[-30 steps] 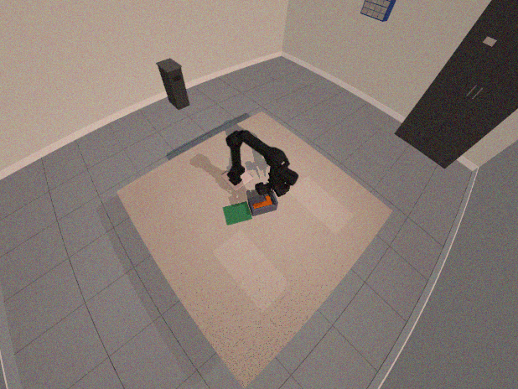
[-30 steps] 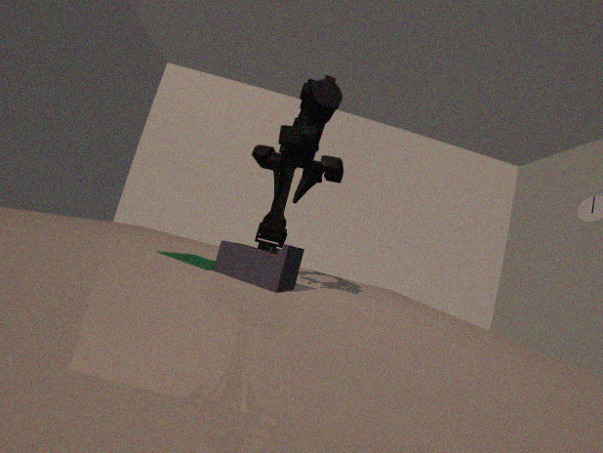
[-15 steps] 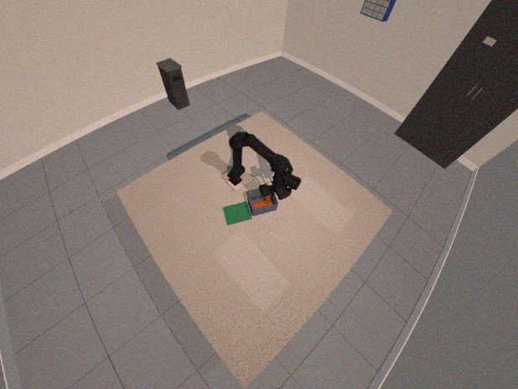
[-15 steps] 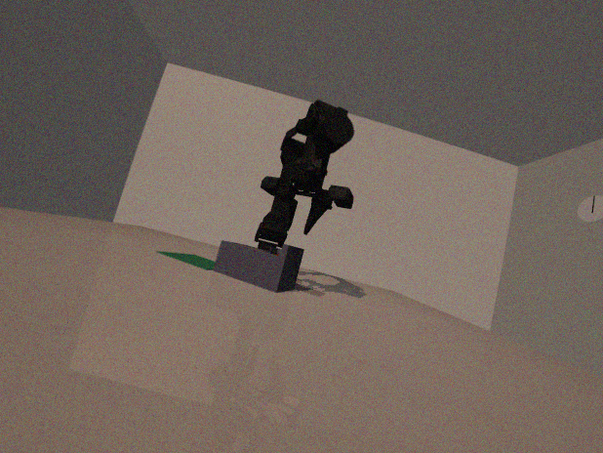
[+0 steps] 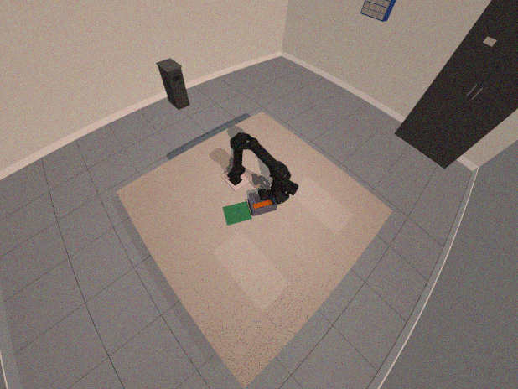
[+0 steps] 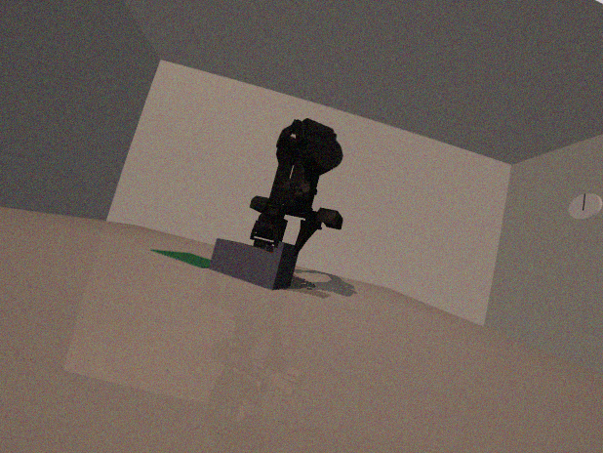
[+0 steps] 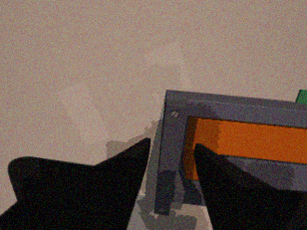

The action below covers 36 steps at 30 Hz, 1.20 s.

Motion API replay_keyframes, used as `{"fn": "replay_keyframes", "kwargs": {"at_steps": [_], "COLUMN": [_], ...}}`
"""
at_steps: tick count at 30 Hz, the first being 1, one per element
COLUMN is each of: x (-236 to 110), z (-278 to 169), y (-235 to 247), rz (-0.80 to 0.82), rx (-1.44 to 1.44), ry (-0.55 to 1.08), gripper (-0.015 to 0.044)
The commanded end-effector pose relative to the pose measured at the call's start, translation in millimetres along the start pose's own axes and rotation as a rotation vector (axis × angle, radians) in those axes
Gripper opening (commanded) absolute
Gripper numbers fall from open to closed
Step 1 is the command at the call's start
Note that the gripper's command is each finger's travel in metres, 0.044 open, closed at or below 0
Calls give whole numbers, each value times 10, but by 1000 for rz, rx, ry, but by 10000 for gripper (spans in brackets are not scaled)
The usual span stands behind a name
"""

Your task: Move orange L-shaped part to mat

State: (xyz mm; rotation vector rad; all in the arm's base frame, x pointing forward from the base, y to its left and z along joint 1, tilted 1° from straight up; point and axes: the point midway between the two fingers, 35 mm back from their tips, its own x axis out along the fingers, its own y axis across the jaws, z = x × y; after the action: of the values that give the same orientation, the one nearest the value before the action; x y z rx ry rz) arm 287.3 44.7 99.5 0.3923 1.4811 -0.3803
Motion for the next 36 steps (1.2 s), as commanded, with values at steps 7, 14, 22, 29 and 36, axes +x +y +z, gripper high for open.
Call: {"fn": "replay_keyframes", "kwargs": {"at_steps": [7, 14, 22, 29, 36], "x": [181, 296, 337, 337, 320], "z": [-18, -22, -25, -25, -8], "y": [-2, -5, -7, -7, 15], "rz": [0, 0, 0, 0, 8], "rx": [5, 5, 5, 5, 0], "ry": [9, 9, 9, 9, 3], "gripper": [180, 180, 180, 180, 180]}}
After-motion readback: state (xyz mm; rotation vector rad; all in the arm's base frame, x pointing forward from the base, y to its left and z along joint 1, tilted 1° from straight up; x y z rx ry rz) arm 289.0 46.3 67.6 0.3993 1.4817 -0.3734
